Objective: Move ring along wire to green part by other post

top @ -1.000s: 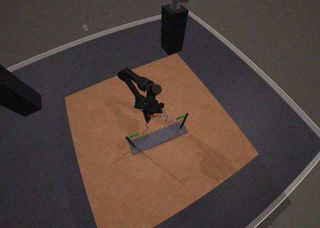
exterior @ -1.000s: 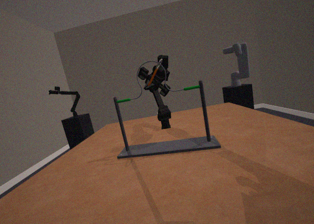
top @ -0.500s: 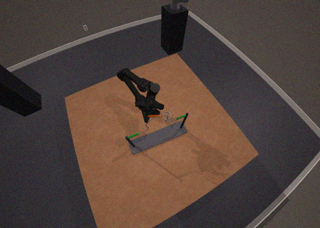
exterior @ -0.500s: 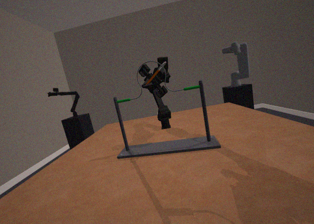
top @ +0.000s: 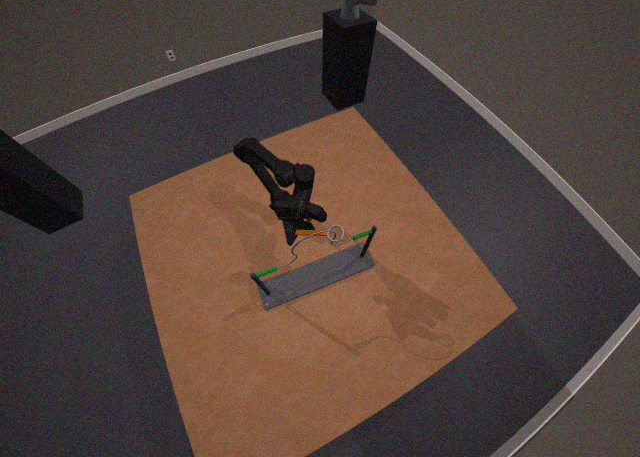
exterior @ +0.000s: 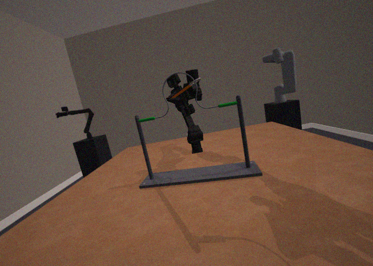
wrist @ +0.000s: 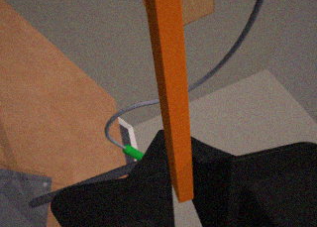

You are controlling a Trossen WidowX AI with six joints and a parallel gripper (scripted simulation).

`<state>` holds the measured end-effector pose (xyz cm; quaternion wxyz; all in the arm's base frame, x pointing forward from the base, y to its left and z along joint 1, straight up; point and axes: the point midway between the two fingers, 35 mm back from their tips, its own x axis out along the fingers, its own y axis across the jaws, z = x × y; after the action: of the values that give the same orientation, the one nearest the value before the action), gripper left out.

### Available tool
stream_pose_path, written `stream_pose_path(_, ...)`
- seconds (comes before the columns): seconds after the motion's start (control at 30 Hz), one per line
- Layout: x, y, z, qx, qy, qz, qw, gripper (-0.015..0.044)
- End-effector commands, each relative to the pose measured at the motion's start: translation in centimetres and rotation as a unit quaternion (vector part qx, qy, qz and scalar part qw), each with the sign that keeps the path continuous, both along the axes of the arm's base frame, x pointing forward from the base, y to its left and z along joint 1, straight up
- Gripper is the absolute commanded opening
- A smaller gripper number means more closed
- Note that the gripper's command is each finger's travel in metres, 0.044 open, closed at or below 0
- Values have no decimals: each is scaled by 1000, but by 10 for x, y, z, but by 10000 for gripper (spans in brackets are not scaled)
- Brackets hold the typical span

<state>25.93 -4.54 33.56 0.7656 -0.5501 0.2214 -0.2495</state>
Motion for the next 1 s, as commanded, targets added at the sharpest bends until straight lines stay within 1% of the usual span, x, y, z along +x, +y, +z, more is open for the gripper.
stream_pose_path(0.0, -2, -2, 4, -29, 0, -3, 1000, -150)
stream_pose_path(0.97, -2, -4, 24, -239, 19, -5, 971, -150)
